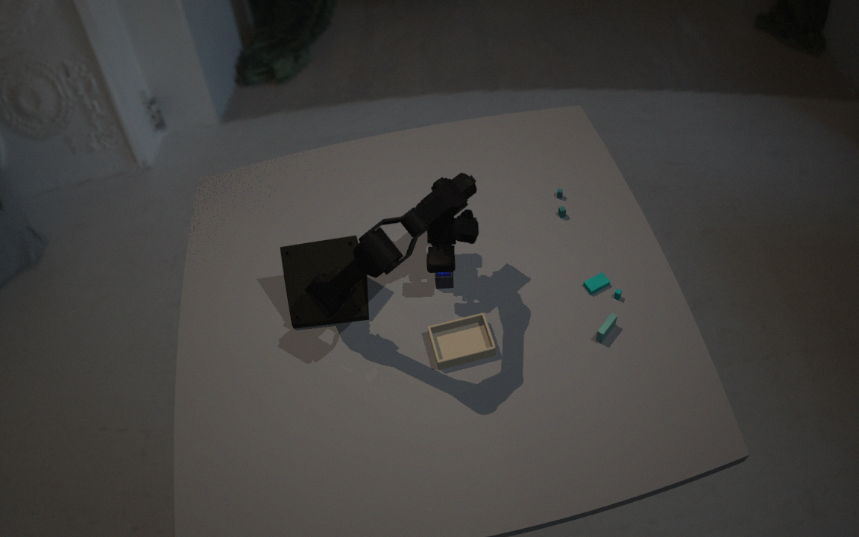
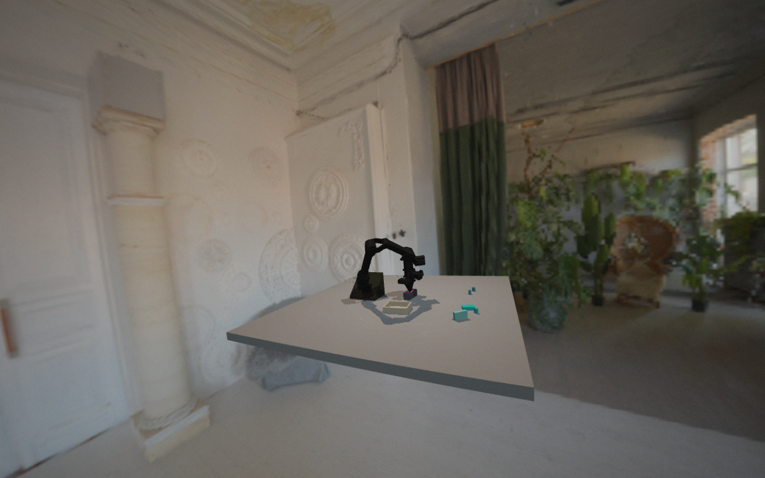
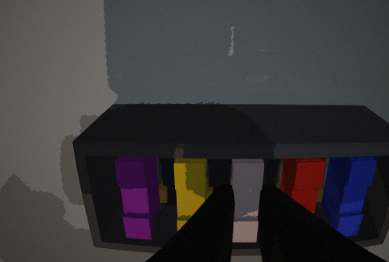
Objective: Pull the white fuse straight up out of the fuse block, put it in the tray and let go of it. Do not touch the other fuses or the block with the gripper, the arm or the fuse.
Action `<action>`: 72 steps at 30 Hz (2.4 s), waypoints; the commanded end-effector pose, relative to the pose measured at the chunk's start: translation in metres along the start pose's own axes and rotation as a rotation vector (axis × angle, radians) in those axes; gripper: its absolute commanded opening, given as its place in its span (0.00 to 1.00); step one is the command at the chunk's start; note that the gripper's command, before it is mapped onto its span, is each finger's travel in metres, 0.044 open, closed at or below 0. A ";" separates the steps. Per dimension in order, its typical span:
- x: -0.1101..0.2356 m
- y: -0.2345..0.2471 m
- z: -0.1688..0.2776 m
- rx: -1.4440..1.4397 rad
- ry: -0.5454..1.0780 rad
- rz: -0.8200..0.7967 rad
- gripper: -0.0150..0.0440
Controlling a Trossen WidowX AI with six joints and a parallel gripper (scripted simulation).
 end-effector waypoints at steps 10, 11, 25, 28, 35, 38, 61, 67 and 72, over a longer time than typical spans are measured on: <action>0.003 0.000 0.000 0.000 0.000 0.000 0.25; 0.004 0.000 0.000 0.001 0.000 0.000 0.25; 0.011 0.001 0.000 0.002 -0.001 0.000 0.25; 0.012 0.001 0.000 0.002 -0.001 0.000 0.25; 0.015 0.001 0.000 0.003 -0.001 0.000 0.25; 0.017 0.001 0.000 0.003 -0.001 0.001 0.25; 0.028 0.001 0.000 0.005 -0.002 0.002 0.25; 0.031 0.001 0.000 0.005 -0.002 0.002 0.25; 0.034 0.001 0.000 0.006 -0.002 0.002 0.25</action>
Point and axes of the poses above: the point midway between the two fingers, 35 mm back from their tips, its own x axis back along the fingers, its own y axis across the jaws, z = x × y, the point moved 8 cm from there along x, back along the fingers, and after that the axes turned 10 degrees about -x, right-handed, at the moved point
